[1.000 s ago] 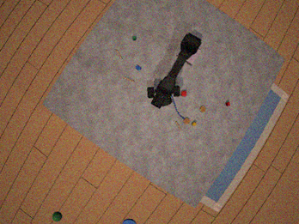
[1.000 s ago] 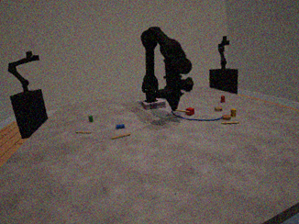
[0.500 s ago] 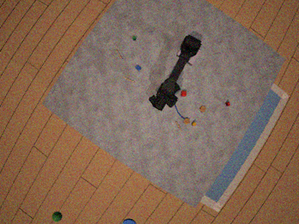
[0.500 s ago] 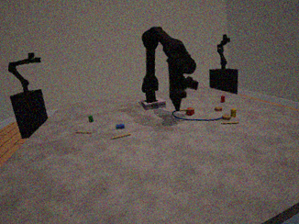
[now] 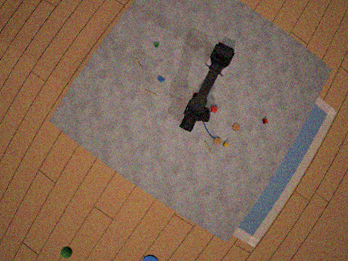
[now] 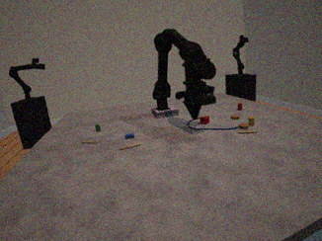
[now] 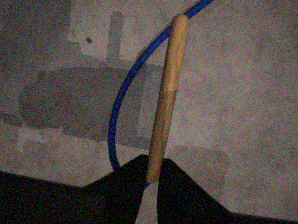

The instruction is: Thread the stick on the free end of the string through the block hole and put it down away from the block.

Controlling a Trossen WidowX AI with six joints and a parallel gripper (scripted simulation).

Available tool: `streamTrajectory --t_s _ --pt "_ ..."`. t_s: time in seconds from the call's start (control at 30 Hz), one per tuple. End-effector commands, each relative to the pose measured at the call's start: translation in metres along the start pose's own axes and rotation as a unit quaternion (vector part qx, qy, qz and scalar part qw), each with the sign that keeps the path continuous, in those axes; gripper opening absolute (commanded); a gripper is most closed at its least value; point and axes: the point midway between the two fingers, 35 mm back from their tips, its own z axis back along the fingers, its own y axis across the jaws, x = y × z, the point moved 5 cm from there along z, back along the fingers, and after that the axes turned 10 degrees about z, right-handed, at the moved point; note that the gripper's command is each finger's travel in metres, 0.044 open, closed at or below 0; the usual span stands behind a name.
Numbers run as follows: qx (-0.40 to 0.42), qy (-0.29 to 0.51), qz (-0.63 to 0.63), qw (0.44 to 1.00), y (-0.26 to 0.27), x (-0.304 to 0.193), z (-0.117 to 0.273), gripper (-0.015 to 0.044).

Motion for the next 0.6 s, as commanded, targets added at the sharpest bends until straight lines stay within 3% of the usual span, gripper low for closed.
streamTrajectory --t_s 0.0,0.17,0.57 --pt "0.001 0.004 0.079 0.997 -0.0034 0.0020 0.0004 0.0000" --pt "0.001 0.004 0.158 0.987 -0.0061 0.0047 0.0003 0.0000" --pt "0.001 0.004 0.161 0.987 -0.0077 -0.0007 0.0005 0.0000"
